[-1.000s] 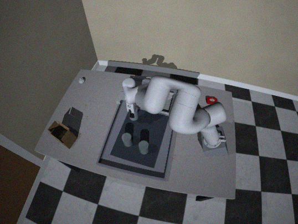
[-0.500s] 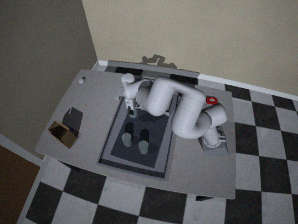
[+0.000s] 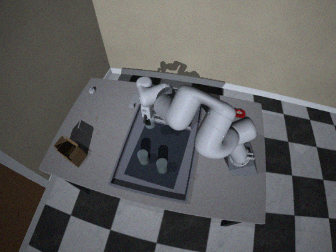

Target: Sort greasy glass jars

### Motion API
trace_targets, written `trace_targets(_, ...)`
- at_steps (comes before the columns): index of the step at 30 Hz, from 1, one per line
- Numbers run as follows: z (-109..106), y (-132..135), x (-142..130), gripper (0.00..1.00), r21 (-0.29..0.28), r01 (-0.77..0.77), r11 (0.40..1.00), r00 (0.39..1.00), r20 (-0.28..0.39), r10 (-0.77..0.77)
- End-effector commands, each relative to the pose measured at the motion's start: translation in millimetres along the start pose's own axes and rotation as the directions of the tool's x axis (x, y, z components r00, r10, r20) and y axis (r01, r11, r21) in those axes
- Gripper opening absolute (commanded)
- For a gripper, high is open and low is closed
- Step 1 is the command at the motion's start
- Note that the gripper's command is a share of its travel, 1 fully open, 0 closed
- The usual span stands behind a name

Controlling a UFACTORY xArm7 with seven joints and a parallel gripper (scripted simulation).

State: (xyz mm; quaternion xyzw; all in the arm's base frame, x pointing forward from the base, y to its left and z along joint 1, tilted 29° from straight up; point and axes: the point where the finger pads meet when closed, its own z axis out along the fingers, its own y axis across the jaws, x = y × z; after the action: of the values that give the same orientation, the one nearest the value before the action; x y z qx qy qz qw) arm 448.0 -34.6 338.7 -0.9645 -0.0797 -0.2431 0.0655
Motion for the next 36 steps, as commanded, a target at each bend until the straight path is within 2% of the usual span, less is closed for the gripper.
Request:
trace_targets(1,-2,11,1,0.0,-0.002,0.0,1.0,1.0,-0.004,0.0)
trace_targets(36,-3,114,3,0.0,-0.002,0.0,1.0,1.0,-0.004,0.0)
